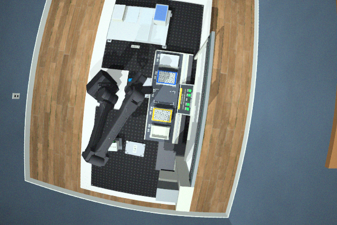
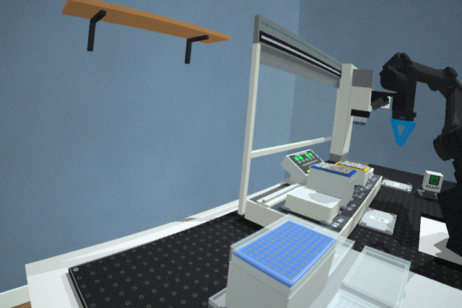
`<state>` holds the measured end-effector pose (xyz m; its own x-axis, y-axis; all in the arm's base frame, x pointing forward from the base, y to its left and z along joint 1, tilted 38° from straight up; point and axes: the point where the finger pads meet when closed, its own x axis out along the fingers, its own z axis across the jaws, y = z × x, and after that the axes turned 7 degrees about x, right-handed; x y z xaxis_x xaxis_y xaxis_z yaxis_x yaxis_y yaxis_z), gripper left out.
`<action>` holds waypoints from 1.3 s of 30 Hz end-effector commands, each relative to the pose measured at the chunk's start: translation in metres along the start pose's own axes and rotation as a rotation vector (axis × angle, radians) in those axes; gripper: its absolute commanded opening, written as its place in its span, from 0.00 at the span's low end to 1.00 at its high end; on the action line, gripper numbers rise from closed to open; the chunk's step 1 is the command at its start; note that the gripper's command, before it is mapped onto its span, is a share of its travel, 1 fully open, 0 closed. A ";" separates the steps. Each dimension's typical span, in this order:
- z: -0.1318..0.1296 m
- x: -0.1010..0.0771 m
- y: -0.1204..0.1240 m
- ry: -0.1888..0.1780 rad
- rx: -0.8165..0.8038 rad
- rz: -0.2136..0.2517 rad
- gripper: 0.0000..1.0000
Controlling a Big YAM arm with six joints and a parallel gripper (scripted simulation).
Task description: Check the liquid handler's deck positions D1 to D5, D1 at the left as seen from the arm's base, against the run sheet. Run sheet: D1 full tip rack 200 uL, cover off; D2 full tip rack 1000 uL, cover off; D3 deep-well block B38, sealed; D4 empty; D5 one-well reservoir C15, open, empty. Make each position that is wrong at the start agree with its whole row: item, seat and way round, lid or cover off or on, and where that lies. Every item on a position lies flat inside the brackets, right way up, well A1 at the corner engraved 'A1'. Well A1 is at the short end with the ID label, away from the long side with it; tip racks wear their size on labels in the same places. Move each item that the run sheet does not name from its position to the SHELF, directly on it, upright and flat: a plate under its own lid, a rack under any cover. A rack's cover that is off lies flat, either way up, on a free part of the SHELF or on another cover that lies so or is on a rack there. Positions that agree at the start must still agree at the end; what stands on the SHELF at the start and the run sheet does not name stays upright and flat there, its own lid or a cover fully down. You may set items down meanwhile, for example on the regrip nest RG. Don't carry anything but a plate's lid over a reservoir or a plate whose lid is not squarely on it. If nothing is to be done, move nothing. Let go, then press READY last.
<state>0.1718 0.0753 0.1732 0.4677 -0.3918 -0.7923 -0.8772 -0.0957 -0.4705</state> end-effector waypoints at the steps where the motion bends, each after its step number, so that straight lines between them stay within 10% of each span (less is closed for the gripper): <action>1: 0.021 -0.017 -0.019 -0.048 0.066 -0.032 1.00; 39: 0.164 -0.015 -0.019 -0.048 0.075 -0.022 1.00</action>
<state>0.1932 0.2084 0.1179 0.4673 -0.3980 -0.7894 -0.8726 -0.0643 -0.4841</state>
